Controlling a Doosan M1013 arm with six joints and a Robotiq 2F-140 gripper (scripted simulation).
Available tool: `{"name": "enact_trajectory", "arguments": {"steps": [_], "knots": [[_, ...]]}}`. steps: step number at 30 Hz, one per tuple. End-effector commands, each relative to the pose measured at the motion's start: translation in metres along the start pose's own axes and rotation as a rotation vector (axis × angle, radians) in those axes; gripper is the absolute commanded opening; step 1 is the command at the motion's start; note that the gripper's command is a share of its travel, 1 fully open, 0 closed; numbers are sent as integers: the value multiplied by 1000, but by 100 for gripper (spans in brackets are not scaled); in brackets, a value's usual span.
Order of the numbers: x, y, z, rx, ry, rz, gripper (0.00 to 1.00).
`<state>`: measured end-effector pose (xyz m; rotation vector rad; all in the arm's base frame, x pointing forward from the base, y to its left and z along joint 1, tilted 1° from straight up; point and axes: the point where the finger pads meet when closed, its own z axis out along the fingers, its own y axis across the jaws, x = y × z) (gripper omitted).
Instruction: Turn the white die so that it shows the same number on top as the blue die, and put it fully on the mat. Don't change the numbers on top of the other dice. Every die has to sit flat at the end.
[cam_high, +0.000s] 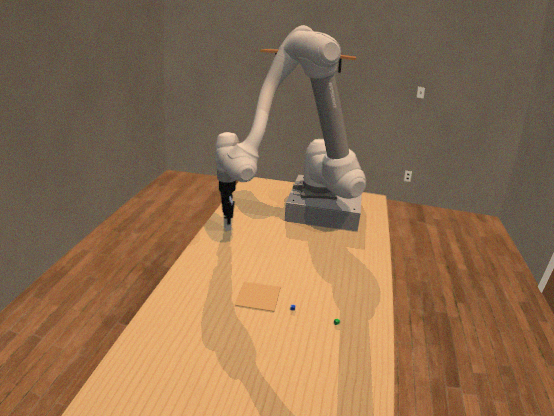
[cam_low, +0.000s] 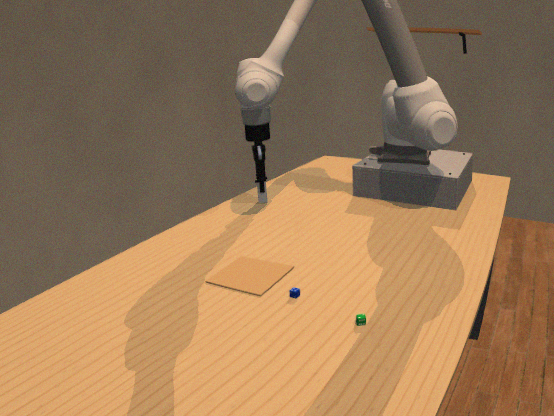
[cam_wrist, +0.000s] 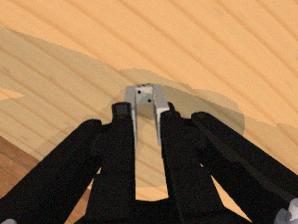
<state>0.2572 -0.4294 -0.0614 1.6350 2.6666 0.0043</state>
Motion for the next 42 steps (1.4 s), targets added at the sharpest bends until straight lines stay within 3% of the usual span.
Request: {"name": "enact_trajectory", "arguments": {"steps": [1, 5, 9, 11, 20, 34, 37, 40, 41, 42], "knots": [[0, 0, -1, 0, 0, 0, 16], [0, 0, -14, 0, 0, 0, 16], [0, 0, -40, 0, 0, 0, 16], [0, 0, -40, 0, 0, 0, 16], [0, 0, -96, 0, 0, 0, 16], [-1, 2, -100, 0, 0, -6, 16], [-15, 21, -102, 0, 0, -74, 16], [-46, 75, -104, 0, 0, -244, 16], [-46, 75, -104, 0, 0, -244, 16], [-58, 102, -105, 0, 0, -321, 16]]}}
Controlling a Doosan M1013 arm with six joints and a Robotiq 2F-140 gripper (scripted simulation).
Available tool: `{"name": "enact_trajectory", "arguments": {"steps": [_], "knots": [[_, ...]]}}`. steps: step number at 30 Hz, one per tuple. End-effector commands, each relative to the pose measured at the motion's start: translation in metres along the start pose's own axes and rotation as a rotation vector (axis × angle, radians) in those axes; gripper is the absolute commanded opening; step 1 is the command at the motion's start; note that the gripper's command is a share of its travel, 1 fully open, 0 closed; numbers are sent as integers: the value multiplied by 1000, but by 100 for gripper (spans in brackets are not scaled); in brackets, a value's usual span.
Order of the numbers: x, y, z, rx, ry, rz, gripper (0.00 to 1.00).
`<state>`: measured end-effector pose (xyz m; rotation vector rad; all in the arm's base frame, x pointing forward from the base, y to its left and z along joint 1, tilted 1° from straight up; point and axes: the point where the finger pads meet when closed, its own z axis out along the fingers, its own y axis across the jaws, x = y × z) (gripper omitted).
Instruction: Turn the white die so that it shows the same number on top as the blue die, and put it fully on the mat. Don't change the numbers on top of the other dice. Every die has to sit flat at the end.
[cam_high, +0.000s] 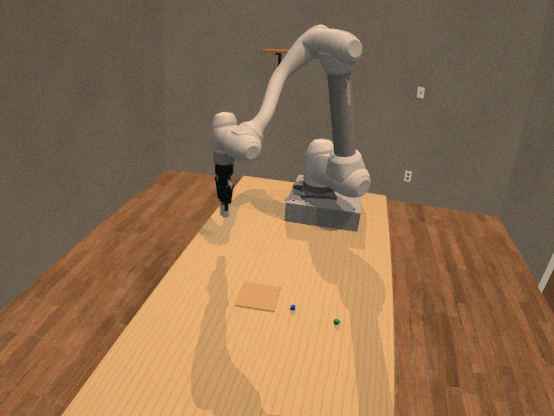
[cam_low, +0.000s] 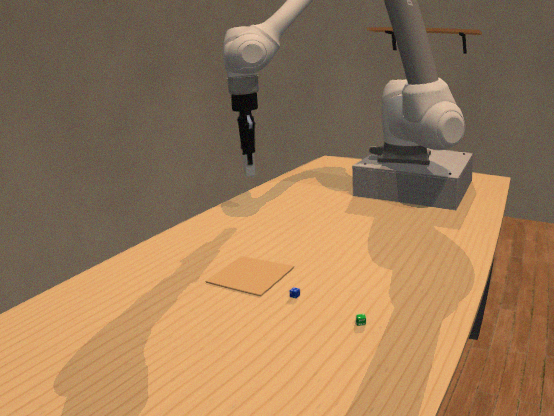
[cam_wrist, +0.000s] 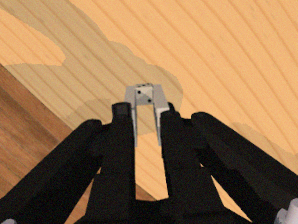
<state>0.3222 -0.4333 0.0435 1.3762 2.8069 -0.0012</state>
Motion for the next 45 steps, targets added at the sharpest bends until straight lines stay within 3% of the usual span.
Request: {"name": "enact_trajectory", "arguments": {"steps": [1, 3, 5, 7, 8, 10, 11, 12, 13, 15, 16, 17, 18, 21, 22, 23, 24, 25, 26, 27, 30, 39, 42, 45], "knots": [[-32, 39, -1, -2, 3, -133, 16], [-32, 39, -1, -2, 3, -133, 16], [-63, 96, -2, -2, 3, -299, 16], [-65, 99, -2, -2, 3, -309, 16], [-77, 127, -2, -2, 3, -384, 16], [-80, 134, -2, -2, 3, -403, 16], [-93, 172, -2, -2, 3, -499, 16], [-93, 172, -2, -2, 3, -499, 16], [-101, 201, -1, -2, 3, -577, 16], [-103, 210, -1, -2, 3, -594, 16], [-111, 249, 0, -2, 2, -685, 16], [-111, 249, 0, -2, 2, -685, 16], [-114, 279, 1, -2, 2, -768, 16], [-115, 286, 1, -2, 2, -770, 16], [-117, 320, 3, -2, 2, -847, 16], [-117, 320, 3, -2, 2, -847, 16], [-118, 351, 4, -2, 2, -914, 16], [-118, 351, 4, -2, 2, -914, 16], [-117, 377, 5, -2, 2, -971, 16], [-117, 377, 5, -2, 2, -971, 16], [-112, 424, 8, -2, 1, -1072, 16], [-111, 432, 8, -11, -14, -1090, 16], [-111, 430, 9, -41, -71, -1087, 16], [-111, 426, 9, -102, -187, -1079, 16]]}}
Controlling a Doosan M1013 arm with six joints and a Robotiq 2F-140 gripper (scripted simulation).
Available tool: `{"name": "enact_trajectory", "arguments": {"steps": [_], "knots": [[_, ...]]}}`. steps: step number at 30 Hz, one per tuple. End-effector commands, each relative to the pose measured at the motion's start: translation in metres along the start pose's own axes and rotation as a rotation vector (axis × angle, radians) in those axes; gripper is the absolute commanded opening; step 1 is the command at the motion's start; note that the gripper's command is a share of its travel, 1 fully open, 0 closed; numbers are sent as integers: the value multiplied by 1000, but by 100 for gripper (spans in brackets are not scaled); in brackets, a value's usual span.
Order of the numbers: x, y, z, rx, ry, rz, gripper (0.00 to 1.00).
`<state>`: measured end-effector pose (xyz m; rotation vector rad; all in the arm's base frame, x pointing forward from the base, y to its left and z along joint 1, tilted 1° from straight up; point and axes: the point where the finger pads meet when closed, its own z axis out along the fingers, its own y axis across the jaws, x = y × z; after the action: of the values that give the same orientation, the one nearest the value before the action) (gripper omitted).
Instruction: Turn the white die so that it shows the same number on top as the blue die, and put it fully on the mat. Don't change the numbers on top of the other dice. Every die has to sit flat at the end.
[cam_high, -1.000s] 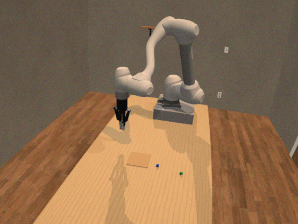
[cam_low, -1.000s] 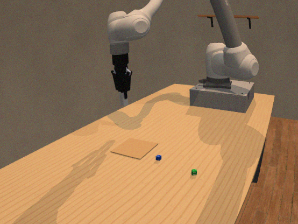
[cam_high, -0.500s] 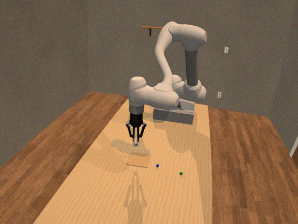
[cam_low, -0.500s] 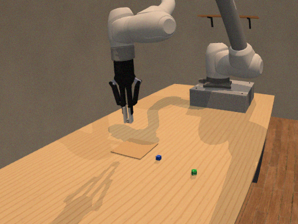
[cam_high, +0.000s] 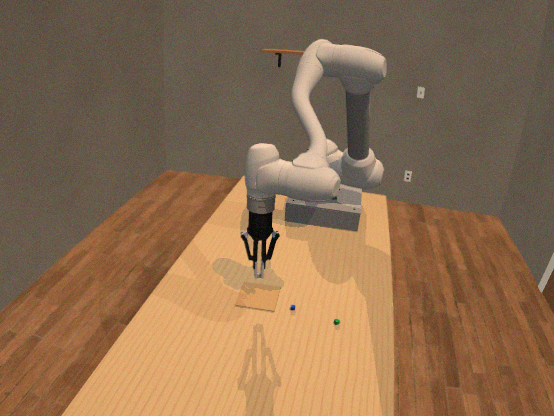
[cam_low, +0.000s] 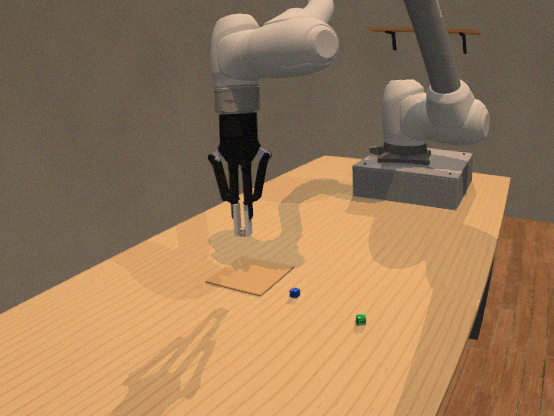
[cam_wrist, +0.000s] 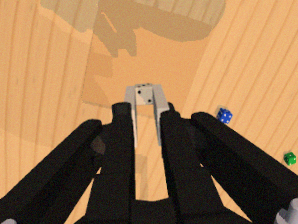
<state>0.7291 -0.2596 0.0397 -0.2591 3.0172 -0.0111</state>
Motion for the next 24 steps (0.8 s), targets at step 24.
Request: {"name": "enact_trajectory", "arguments": {"steps": [24], "knots": [[17, 4, 6, -21, -683, -5, 16]]}}
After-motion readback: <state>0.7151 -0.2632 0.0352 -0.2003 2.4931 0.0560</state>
